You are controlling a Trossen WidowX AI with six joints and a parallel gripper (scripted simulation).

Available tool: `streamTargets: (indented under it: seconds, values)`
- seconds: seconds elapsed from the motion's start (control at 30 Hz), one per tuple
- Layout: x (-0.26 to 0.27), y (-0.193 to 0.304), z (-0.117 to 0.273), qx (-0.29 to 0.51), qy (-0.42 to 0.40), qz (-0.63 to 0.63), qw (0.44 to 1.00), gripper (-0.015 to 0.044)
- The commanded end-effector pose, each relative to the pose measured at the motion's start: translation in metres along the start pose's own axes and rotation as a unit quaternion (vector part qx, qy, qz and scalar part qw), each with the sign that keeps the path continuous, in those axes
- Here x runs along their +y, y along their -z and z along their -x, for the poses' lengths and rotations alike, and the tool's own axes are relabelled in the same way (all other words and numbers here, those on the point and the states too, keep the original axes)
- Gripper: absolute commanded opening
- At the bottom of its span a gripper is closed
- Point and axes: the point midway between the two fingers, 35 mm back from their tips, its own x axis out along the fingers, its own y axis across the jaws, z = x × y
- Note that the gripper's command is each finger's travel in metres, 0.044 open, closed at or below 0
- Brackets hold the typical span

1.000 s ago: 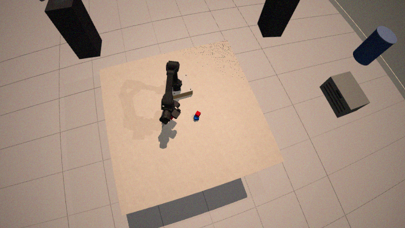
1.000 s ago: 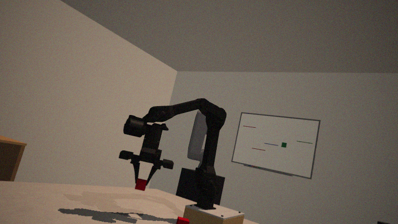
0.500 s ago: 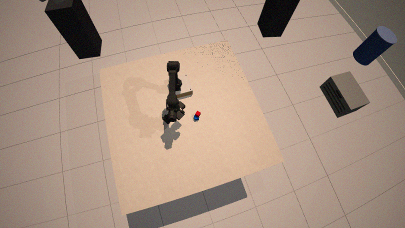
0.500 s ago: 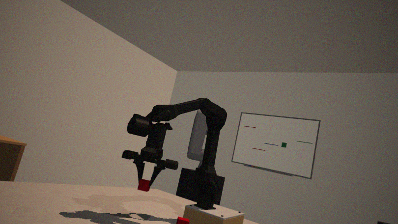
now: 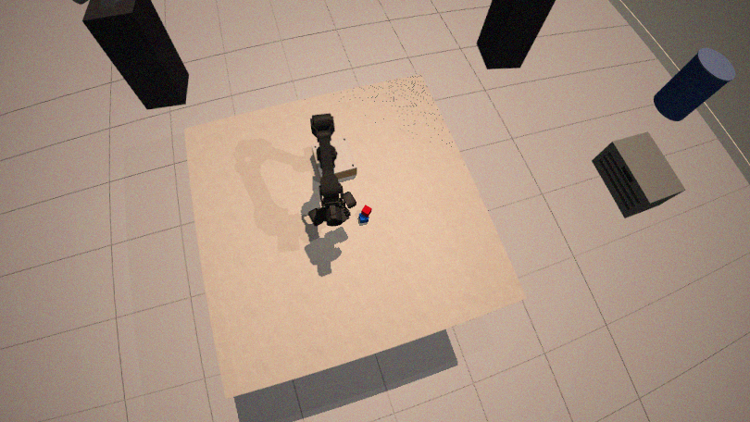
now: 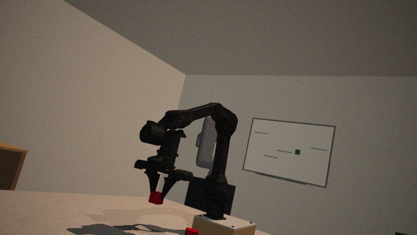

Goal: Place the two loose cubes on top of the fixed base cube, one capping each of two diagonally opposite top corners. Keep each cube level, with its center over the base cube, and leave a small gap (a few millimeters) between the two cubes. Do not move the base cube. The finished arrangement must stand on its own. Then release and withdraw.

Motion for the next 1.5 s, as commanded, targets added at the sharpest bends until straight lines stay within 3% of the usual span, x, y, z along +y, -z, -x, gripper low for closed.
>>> streamTargets:
  seconds: [0.0, 0.73, 1.47]
  values:
    - [0.007, -0.006, 0.0, -0.002, 0.003, -0.042, 0.999, 0.0105]
    - [0.056, -0.027, -0.002, -0.004, -0.004, -0.289, 0.957, 0.0105]
    - [0.109, -0.04, -0.004, -0.002, -0.011, -0.518, 0.855, 0.0105]
